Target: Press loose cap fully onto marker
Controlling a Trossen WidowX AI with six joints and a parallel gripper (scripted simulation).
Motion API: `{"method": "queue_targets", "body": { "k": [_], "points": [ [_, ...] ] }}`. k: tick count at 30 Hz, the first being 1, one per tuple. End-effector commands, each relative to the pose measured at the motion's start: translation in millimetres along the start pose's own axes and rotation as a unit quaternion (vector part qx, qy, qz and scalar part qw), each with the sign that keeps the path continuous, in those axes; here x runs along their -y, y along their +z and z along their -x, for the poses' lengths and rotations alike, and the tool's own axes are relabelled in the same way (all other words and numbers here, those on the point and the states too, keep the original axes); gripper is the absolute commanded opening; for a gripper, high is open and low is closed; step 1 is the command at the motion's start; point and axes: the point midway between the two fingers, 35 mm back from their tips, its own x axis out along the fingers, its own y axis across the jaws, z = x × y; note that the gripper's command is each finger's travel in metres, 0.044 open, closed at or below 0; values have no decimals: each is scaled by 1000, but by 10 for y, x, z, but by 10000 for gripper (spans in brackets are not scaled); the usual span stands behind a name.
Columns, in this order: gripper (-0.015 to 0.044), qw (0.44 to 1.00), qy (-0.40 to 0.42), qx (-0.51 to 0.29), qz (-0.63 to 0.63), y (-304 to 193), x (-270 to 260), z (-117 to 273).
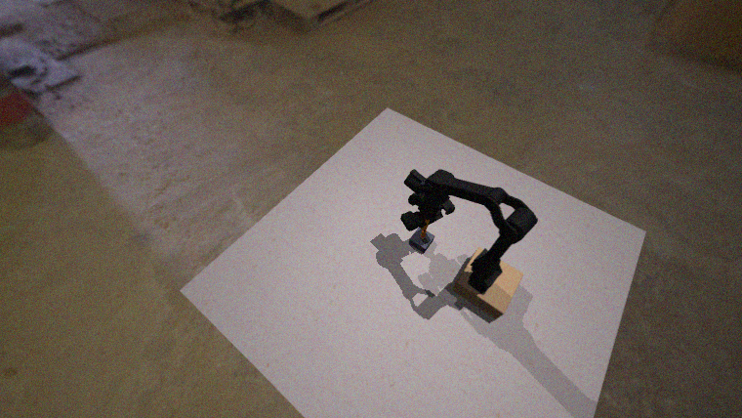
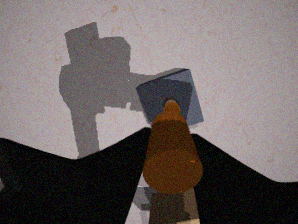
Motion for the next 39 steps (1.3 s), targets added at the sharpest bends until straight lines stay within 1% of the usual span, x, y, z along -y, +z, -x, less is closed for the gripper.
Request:
{"method": "queue_targets", "body": {
  "k": [1, 13, 39],
  "points": [
    [0, 1000, -2, -1, 3, -44, 56, 8],
    [0, 1000, -2, -1, 3, -43, 57, -93],
    [0, 1000, -2, -1, 3, -41, 57, -515]
  ]
}}
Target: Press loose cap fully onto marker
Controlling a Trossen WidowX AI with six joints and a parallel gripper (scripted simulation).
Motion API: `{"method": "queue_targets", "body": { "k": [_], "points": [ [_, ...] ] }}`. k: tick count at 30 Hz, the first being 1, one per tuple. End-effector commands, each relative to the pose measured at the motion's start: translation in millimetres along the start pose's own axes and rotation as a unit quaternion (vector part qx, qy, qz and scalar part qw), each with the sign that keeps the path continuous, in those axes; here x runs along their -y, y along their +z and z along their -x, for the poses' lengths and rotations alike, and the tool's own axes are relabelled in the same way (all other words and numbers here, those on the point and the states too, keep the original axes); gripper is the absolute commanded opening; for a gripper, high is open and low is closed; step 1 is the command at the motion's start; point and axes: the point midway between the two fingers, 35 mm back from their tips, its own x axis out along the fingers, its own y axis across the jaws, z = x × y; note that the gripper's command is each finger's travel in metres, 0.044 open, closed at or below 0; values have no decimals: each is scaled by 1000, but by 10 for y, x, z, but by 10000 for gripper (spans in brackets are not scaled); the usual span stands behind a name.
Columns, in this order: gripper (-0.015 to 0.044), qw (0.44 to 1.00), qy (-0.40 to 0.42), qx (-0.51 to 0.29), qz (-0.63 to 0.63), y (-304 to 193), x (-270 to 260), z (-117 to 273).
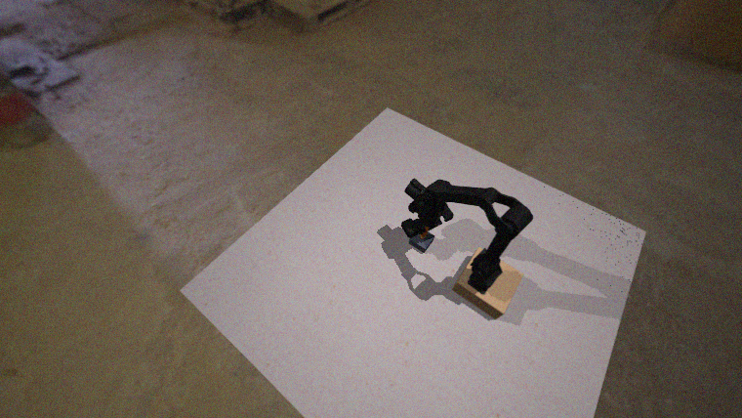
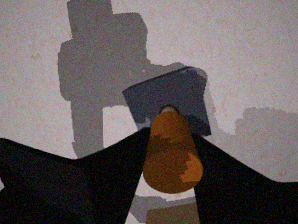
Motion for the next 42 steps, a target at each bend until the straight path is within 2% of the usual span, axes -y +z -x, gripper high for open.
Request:
{"method": "queue_targets", "body": {
  "k": [1, 14, 31, 34, 39, 42],
  "points": [
    [0, 1000, -2, -1, 2, -6, 8, -70],
    [0, 1000, -2, -1, 2, -12, 10, -125],
    [440, 1000, -1, -1, 0, -13, 5, -118],
    [440, 1000, -1, -1, 0, 0, 1, -24],
    [440, 1000, 0, -1, 0, -7, 1, 609],
    [440, 1000, 0, -1, 0, -11, 2, 634]
  ]
}}
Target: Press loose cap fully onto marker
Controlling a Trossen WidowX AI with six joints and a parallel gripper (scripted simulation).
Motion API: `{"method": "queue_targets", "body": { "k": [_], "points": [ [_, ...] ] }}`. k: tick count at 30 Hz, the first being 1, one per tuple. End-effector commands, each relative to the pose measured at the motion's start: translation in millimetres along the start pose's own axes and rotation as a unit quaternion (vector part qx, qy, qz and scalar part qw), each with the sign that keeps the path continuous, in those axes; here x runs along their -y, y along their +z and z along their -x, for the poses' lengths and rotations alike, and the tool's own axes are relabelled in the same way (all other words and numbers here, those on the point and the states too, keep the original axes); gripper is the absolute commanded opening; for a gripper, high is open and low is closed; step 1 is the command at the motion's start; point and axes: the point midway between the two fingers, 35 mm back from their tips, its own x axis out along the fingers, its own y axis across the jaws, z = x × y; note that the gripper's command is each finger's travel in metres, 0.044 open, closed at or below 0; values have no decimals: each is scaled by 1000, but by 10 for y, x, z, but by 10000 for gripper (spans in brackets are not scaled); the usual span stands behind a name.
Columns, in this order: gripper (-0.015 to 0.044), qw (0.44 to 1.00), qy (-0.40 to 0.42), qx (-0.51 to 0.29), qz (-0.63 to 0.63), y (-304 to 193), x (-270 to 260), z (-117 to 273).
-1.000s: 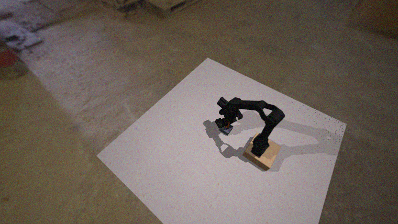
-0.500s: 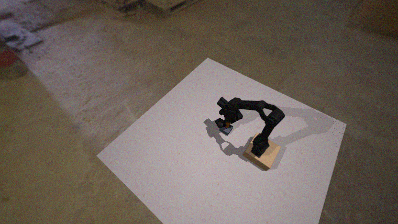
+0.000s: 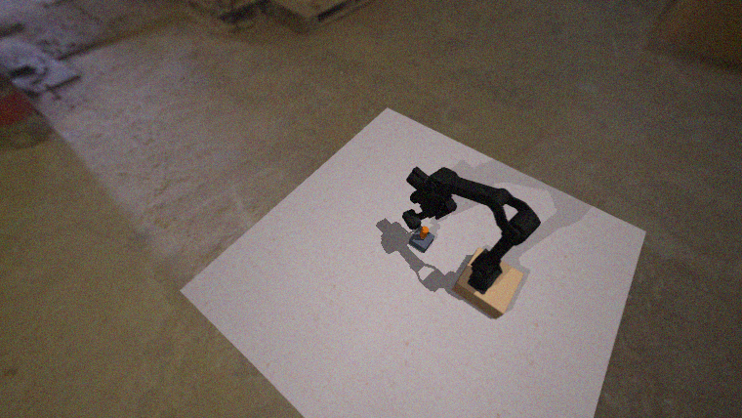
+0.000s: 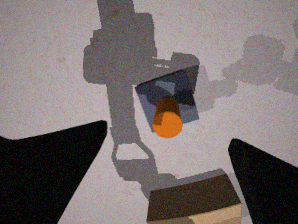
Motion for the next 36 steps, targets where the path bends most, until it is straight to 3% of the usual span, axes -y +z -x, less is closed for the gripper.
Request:
{"method": "queue_targets", "body": {
  "k": [1, 8, 18, 36],
  "points": [
    [440, 1000, -2, -6, 0, -32, 8, 80],
    [256, 975, -2, -6, 222, -56, -3, -15],
    [0, 973, -2, -6, 229, -57, -3, -18],
    [0, 973, -2, -6, 229, -57, -3, -127]
  ]
}}
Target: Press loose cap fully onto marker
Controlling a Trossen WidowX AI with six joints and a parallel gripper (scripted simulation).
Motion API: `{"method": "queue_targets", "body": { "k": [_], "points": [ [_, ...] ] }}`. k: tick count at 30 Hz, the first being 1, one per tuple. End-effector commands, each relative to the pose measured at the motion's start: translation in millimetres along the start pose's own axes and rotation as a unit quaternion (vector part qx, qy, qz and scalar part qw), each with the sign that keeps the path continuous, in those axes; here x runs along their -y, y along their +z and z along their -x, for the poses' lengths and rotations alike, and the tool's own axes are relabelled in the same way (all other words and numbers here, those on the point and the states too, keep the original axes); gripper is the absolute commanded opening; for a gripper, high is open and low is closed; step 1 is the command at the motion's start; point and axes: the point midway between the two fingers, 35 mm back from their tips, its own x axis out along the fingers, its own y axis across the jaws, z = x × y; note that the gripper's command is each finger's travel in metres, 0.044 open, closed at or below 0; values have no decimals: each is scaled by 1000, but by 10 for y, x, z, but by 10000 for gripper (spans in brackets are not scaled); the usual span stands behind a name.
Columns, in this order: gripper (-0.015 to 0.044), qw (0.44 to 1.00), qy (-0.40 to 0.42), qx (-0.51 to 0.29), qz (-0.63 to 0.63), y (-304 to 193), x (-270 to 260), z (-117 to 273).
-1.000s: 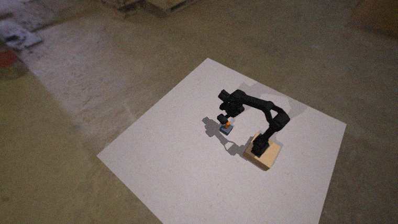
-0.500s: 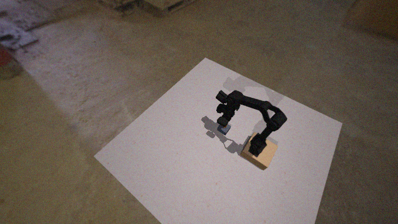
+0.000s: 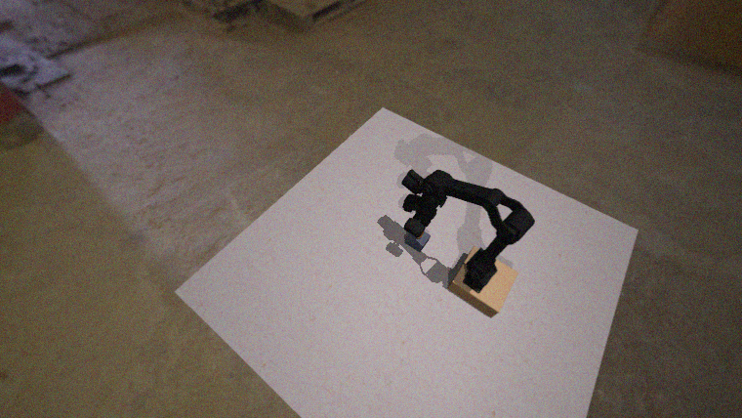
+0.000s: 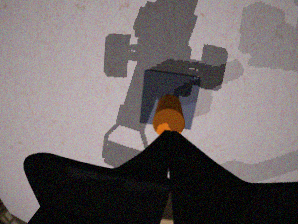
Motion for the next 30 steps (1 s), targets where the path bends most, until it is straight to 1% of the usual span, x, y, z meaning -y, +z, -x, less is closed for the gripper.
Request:
{"method": "queue_targets", "body": {
  "k": [1, 20, 28, 30],
  "points": [
    [0, 1000, -1, -3, 2, -14, 2, -68],
    [0, 1000, -1, -3, 2, -16, 3, -342],
    [0, 1000, -2, 3, 0, 10, 9, -292],
    [0, 1000, -2, 3, 0, 24, 11, -215]
  ]
}}
